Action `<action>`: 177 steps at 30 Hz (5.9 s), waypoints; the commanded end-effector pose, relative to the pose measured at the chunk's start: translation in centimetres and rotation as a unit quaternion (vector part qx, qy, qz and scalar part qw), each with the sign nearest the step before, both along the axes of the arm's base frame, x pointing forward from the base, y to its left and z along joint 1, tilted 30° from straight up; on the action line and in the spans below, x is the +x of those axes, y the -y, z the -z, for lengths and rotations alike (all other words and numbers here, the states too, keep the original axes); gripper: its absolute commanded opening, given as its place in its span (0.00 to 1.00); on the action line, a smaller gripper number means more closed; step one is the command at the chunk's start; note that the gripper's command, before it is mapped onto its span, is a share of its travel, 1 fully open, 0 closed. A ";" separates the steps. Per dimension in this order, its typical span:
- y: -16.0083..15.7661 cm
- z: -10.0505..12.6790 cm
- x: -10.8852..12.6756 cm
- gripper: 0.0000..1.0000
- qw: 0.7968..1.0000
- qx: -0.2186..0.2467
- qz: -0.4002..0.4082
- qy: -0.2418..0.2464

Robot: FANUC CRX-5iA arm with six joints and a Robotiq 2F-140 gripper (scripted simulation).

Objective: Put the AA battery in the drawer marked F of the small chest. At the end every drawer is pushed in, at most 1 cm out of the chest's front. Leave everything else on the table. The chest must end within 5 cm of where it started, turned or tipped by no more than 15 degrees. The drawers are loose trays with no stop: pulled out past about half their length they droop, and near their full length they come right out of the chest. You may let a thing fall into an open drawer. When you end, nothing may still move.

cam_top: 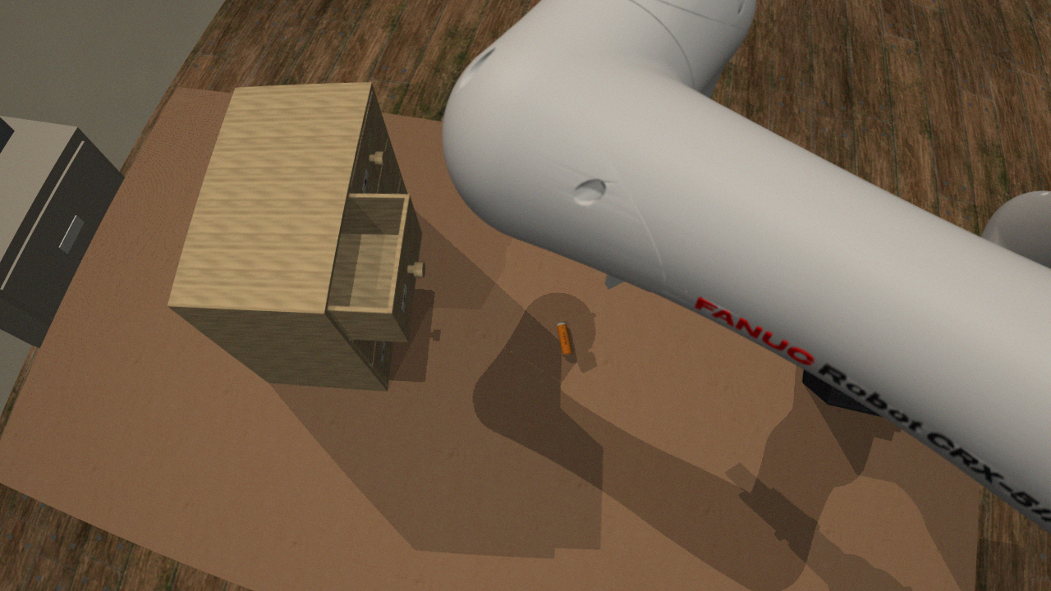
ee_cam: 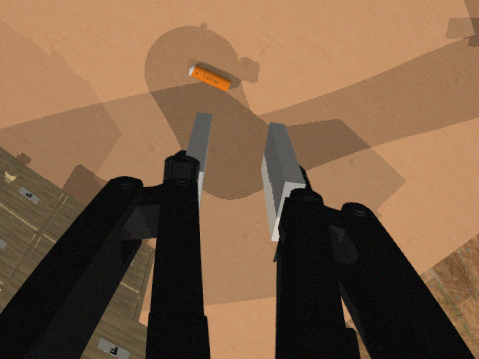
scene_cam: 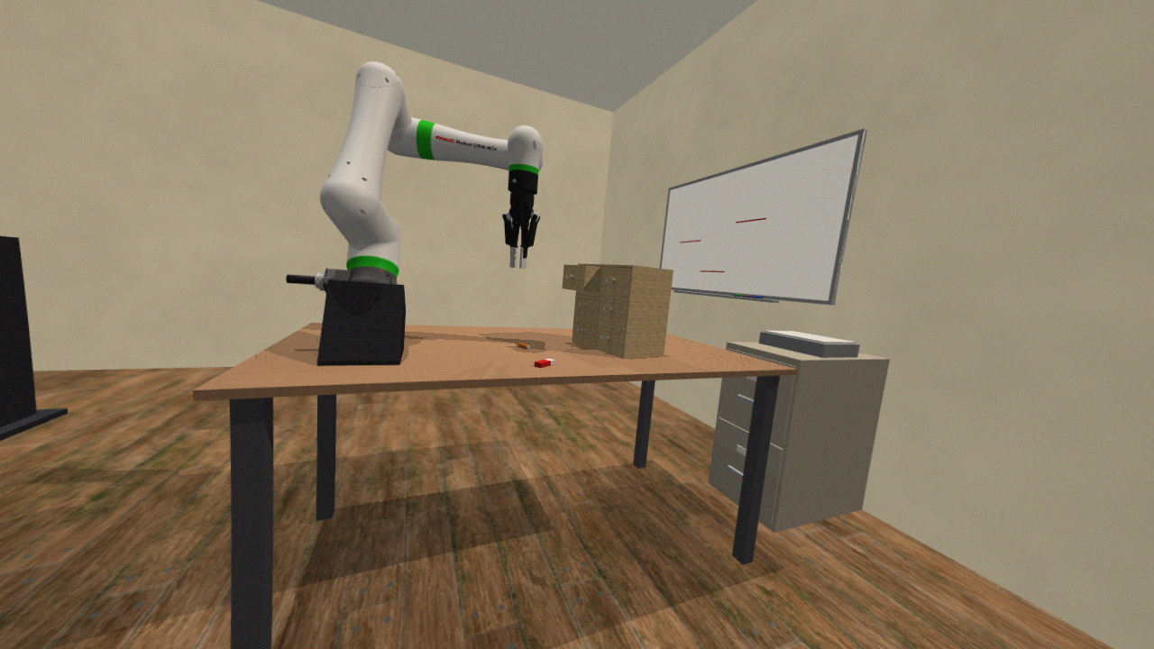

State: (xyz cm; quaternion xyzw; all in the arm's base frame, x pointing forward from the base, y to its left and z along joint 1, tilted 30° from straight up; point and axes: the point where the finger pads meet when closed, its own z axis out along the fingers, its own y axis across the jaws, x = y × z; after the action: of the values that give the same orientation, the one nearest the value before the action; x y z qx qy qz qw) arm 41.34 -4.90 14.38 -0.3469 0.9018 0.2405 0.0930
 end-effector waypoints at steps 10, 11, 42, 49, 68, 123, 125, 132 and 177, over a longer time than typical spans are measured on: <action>-2.9 5.1 1.2 0.20 0.982 0.000 -0.165 0.096; -3.1 5.5 1.3 0.20 0.979 0.000 -0.178 0.104; -8.4 14.6 3.5 0.20 0.852 -0.001 -0.453 0.262; -8.9 15.5 3.7 0.20 0.833 -0.001 -0.478 0.276; -9.6 16.7 4.0 0.20 0.807 -0.001 -0.511 0.295; -11.0 19.1 4.0 0.17 0.807 -0.001 -0.511 0.295; -11.2 19.5 4.0 0.17 0.807 -0.001 -0.511 0.295; -11.8 20.5 4.0 0.17 0.807 -0.001 -0.511 0.295; -13.1 22.7 4.0 0.17 0.807 -0.001 -0.511 0.295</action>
State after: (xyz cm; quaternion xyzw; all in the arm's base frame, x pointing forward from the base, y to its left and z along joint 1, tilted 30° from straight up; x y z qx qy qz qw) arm 45.36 7.99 -7.96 -0.8123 0.5229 0.1387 0.2181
